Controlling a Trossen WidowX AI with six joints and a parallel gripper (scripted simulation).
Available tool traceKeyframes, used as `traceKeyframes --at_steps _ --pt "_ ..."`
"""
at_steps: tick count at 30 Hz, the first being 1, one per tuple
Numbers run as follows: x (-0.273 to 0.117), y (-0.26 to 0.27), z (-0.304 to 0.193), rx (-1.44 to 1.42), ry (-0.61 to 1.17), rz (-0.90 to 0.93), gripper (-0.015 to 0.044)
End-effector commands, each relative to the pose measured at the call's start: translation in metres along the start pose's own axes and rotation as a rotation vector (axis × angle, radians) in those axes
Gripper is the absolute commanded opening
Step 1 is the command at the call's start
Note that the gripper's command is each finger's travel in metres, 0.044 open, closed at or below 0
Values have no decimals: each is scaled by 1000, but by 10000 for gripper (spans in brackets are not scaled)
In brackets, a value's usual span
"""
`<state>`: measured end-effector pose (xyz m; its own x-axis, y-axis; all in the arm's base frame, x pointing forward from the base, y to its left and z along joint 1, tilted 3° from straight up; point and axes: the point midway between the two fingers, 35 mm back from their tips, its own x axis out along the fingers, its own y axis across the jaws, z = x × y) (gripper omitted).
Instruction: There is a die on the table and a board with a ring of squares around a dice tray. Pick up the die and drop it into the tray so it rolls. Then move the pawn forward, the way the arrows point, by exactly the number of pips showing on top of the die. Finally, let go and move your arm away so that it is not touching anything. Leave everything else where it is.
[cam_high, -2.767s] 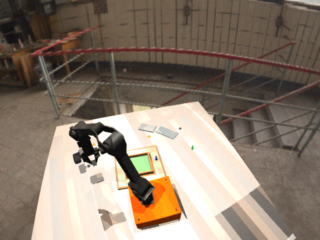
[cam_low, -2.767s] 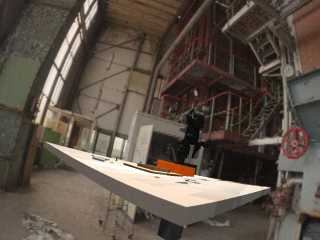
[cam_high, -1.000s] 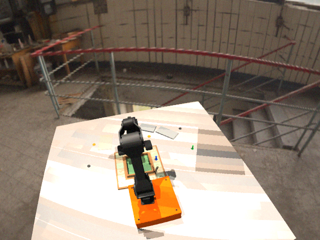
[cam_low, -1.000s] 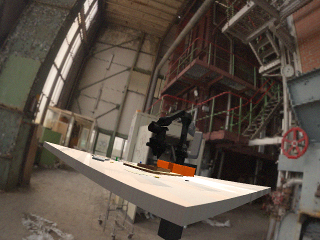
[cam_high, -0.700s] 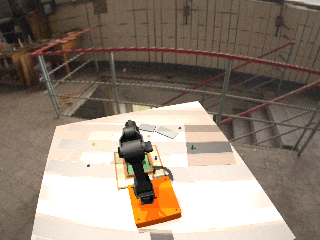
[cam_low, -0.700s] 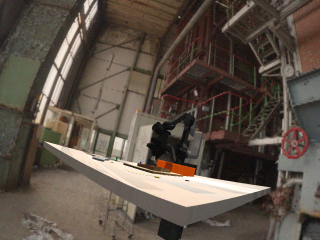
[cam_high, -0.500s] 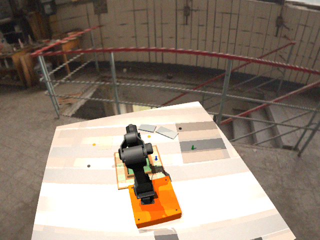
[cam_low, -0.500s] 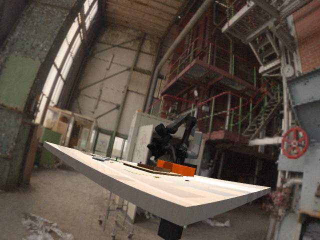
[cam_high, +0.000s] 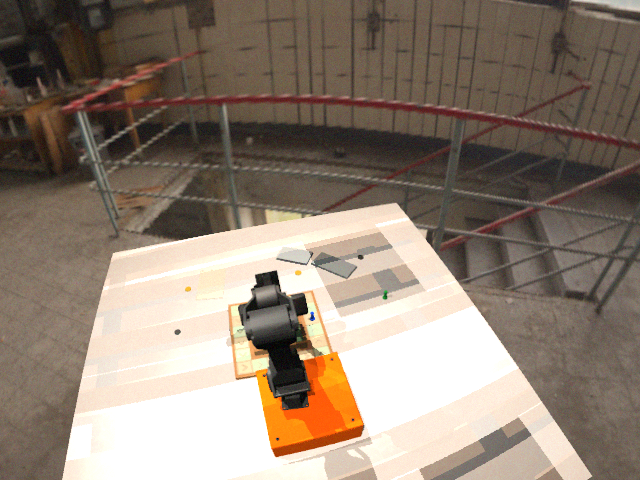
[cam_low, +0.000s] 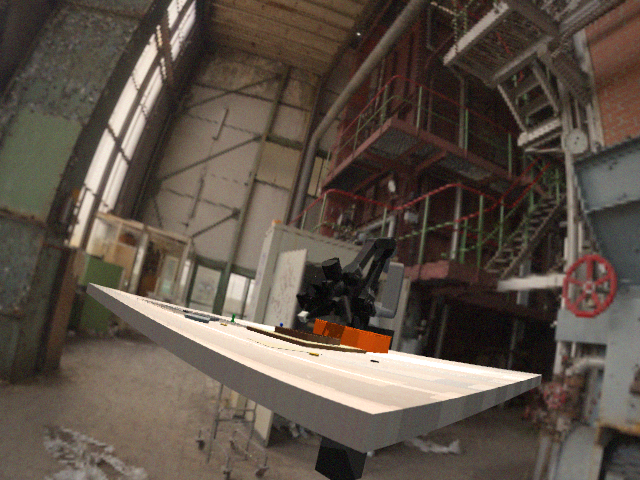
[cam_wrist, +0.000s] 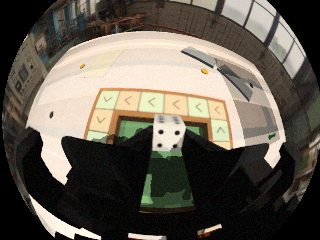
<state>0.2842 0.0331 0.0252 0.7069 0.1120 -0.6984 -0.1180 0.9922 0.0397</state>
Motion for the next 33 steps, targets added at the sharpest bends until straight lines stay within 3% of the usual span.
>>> traceKeyframes --at_steps 1,12,31,33 --pt "-1 0 1 5 -48 5 0" --pt "-56 -1 10 5 -46 4 0" --pt "-55 -1 8 9 -43 1 0" --pt "-55 -1 8 9 -43 1 53"
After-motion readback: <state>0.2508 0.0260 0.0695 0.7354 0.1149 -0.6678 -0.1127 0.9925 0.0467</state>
